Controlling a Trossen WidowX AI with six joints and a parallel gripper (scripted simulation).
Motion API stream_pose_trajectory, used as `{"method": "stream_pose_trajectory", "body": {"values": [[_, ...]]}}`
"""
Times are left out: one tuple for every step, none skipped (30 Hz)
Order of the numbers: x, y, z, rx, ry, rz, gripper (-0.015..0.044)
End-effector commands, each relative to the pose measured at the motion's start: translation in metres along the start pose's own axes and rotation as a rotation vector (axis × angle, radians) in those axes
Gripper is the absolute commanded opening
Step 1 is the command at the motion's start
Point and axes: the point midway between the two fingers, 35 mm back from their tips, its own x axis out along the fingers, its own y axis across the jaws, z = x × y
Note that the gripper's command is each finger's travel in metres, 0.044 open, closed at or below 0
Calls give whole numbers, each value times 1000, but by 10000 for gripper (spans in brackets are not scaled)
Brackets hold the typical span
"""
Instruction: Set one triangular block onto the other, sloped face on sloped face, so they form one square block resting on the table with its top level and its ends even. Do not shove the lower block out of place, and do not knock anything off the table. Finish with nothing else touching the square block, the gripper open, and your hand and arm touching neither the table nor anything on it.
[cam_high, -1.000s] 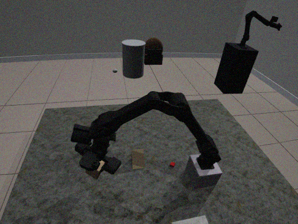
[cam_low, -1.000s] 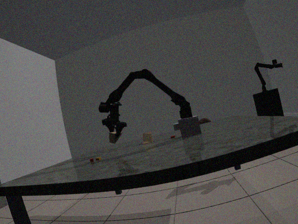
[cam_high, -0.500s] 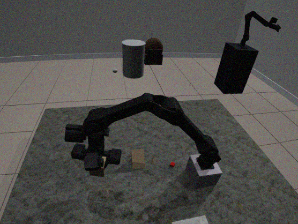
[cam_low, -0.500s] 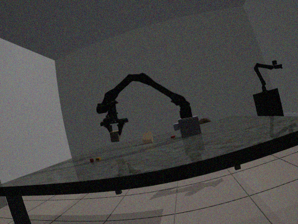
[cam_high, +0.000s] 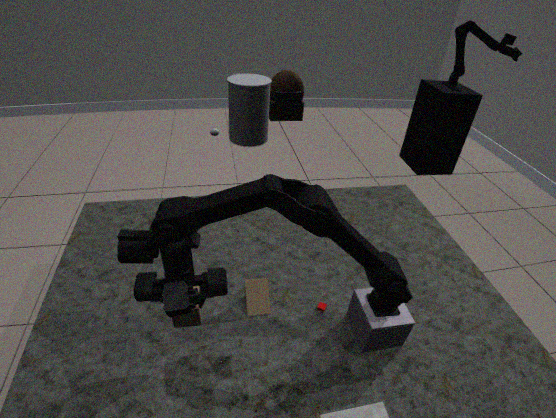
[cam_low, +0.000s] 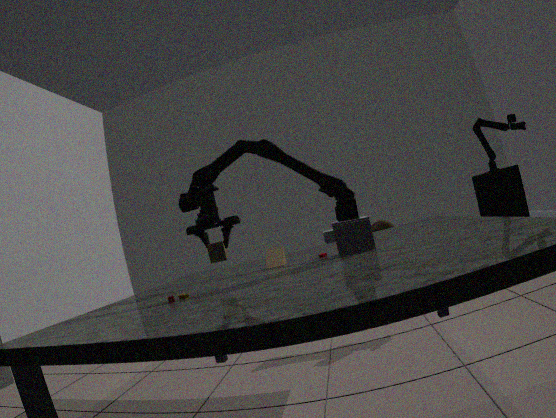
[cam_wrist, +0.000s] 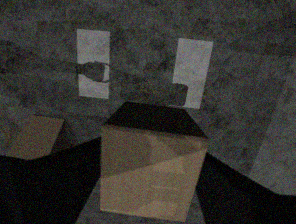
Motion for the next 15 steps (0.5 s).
{"method": "stream_pose_trajectory", "body": {"values": [[-11, 10, -2, -8, -4, -3, 0], [-13, 13, -3, -8, -4, -3, 0], [-15, 16, -4, -8, -4, -3, 0], [-17, 19, -4, -8, -4, -2, 0], [-19, 22, -5, -8, -4, -2, 0], [-21, 25, -6, -8, -4, -2, 0], [-23, 28, -6, -8, -4, -1, 0], [-25, 32, -7, -8, -4, -1, 0], [-27, 35, -7, -8, -4, -1, 0], [-29, 38, -8, -8, -4, -1, 0], [-30, 42, -8, -8, -4, 0, 0], [-32, 45, -9, -8, -4, 0, 0], [-33, 49, -9, -8, -4, 0, 0], [-35, 52, -10, -8, -4, 0, 0], [-37, 56, -10, -8, -4, 1, 0]]}}
